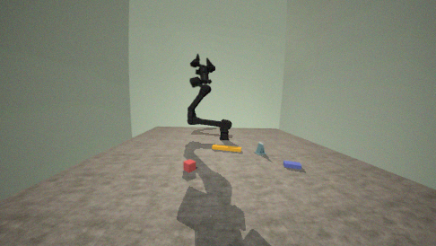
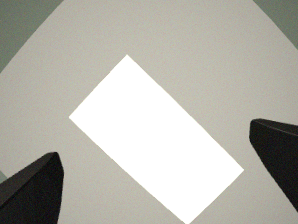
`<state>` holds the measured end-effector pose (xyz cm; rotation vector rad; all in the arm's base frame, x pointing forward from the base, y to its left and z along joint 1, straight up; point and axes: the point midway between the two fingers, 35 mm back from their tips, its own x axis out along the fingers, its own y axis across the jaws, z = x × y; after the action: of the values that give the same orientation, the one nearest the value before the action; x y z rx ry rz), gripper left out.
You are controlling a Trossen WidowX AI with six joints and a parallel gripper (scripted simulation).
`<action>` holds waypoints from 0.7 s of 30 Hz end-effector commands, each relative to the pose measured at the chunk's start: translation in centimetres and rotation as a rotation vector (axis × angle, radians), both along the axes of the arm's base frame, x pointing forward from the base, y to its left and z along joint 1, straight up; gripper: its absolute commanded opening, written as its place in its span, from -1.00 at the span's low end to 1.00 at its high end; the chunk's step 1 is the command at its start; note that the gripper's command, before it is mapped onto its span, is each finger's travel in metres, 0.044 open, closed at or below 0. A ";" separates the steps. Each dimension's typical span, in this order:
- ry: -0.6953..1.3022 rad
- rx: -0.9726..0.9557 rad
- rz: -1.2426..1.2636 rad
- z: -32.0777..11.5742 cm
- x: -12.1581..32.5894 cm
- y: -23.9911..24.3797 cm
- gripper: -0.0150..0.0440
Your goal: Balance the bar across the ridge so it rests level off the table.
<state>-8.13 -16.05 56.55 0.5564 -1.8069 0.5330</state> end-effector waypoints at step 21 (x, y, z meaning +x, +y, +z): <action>0.272 -0.489 -0.456 1.6 6.5 18.1 0.58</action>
<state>-3.55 -0.88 58.50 -0.0098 -1.4923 0.5294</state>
